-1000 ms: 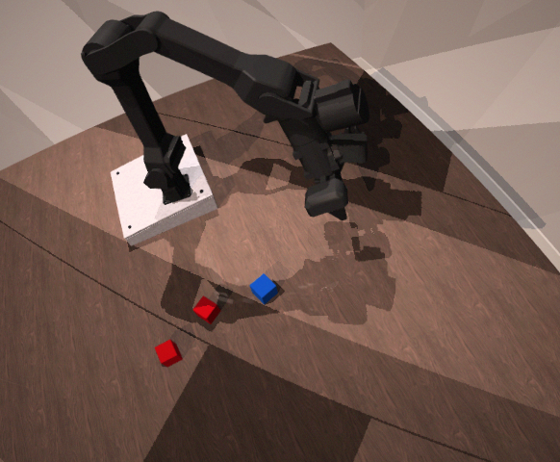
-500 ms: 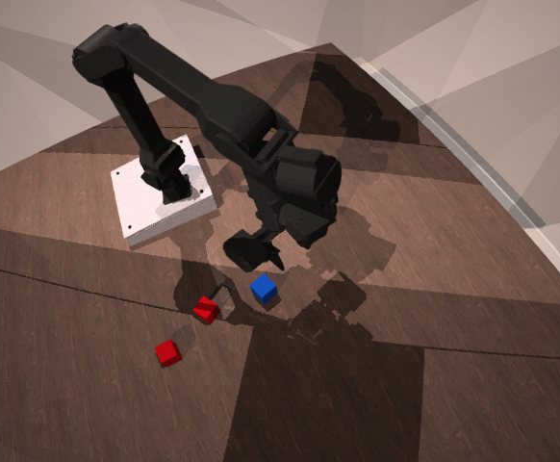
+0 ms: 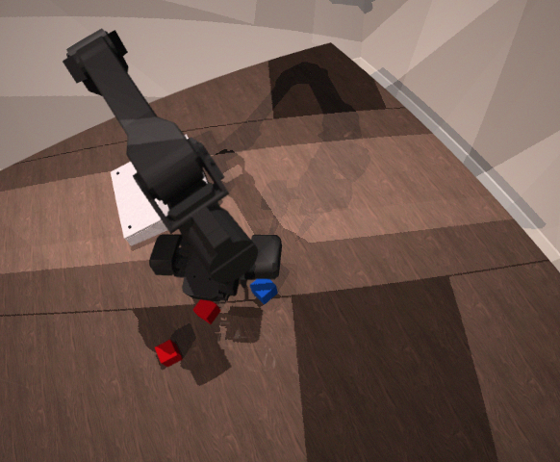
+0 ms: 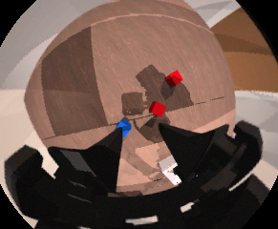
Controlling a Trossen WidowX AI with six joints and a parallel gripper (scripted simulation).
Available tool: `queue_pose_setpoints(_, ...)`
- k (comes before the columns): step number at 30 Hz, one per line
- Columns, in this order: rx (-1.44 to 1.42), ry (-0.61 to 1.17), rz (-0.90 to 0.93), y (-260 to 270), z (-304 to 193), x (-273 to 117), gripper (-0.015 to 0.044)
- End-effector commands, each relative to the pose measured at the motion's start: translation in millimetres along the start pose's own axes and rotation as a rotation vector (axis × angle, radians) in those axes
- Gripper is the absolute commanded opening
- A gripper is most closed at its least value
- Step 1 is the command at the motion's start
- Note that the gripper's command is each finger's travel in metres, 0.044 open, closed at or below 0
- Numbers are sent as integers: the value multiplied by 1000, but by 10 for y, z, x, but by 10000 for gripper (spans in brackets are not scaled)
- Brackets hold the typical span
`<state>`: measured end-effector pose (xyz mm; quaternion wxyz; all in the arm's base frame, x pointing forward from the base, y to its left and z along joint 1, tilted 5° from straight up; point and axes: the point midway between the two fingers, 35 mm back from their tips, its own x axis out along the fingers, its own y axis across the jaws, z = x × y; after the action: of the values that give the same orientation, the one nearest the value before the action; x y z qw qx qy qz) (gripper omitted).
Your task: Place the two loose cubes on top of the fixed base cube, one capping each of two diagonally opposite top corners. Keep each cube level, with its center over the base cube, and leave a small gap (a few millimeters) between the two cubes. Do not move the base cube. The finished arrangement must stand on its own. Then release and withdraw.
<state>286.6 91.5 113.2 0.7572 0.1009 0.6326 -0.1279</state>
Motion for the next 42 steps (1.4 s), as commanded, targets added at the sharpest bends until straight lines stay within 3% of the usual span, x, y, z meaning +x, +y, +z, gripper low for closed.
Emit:
queue_pose_setpoints(1,181,32,-16,-210,78,-44,265)
queue_pose_setpoints(8,486,87,-60,-591,150,-99,265)
queue_pose_setpoints(13,486,87,-60,-590,150,-39,265)
queue_pose_setpoints(20,486,87,-60,-613,91,507,265)
queue_pose_setpoints(42,486,87,-61,-626,58,859,265)
